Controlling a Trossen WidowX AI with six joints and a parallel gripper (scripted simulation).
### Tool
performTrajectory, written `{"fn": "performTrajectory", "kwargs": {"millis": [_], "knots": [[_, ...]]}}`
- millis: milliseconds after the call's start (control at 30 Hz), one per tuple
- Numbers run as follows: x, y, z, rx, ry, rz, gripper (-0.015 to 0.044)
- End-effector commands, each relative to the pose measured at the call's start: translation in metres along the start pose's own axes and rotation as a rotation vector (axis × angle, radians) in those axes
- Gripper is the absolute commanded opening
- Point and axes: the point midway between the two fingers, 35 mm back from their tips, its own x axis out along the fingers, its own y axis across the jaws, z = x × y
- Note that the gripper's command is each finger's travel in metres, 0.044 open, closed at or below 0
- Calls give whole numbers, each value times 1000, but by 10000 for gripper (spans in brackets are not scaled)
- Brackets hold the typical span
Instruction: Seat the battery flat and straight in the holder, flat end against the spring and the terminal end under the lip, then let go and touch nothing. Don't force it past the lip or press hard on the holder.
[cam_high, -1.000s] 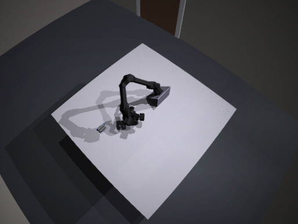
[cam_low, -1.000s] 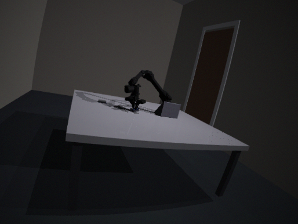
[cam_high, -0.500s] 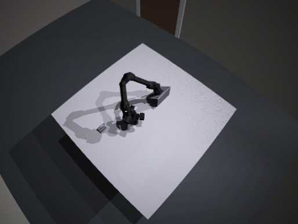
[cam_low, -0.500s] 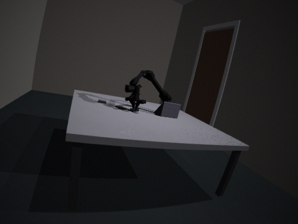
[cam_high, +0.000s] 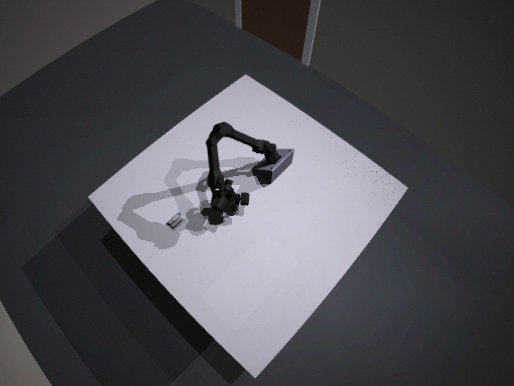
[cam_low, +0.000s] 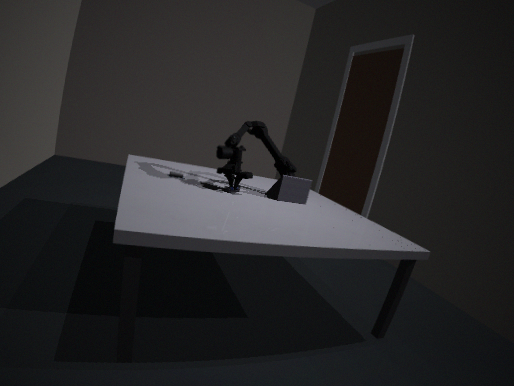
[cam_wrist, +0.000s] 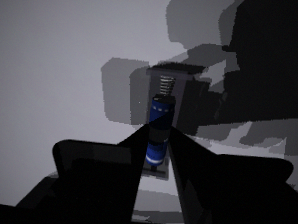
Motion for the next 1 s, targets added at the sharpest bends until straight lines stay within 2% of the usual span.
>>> {"fn": "performTrajectory", "kwargs": {"millis": [0,633,767,967], "knots": [[0,-1,-4,0,-1,-1,62],[0,-1,-4,0,-2,2,62],[0,-1,-4,0,-2,2,163],[-6,0,-4,1,-3,3,163]]}}
